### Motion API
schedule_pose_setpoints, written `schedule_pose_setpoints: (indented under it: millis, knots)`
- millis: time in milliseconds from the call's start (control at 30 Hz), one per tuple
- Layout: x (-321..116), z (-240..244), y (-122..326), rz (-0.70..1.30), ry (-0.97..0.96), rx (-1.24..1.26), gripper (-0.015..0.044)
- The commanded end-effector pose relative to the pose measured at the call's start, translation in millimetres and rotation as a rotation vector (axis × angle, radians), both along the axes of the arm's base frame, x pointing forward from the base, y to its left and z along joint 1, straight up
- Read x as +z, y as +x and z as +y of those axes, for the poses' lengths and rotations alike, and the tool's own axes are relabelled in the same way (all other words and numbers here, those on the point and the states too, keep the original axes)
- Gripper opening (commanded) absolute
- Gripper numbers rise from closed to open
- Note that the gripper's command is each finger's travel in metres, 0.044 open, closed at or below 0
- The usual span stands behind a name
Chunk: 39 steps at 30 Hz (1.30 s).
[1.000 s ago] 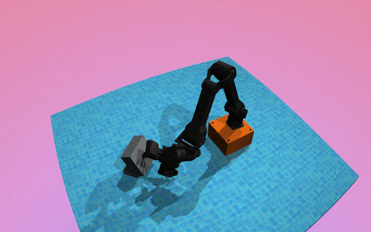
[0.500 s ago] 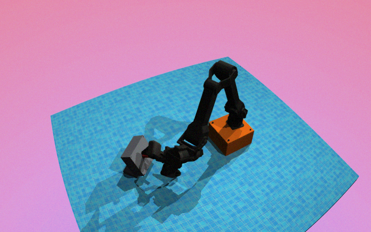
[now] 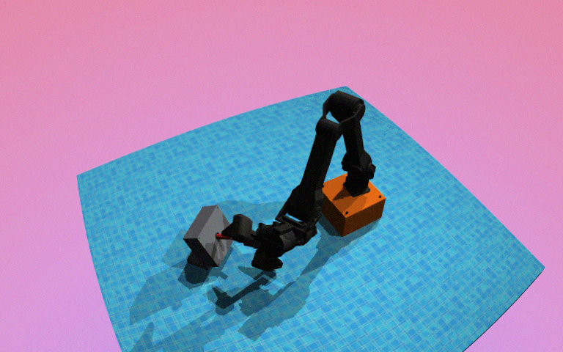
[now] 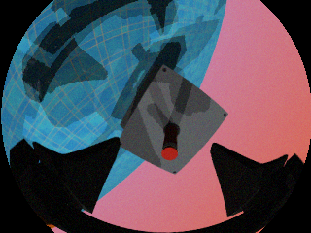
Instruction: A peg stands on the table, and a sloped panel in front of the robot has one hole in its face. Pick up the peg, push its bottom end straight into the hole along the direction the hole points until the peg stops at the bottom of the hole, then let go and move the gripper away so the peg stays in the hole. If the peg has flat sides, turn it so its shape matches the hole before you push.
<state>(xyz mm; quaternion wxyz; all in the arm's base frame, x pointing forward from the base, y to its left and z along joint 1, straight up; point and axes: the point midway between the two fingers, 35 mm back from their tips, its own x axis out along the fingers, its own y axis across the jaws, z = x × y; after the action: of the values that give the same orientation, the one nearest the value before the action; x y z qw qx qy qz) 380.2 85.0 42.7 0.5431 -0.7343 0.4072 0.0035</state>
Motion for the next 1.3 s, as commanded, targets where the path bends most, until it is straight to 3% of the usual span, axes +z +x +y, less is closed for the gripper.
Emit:
schedule_pose_setpoints:
  millis: [0,1267]
  knots:
    - [4.6,4.4,-2.2,-0.010,0.003,-0.003,0.0440]
    - [20.4,38.7,-42.7,-0.015,0.000,0.003,0.0440]
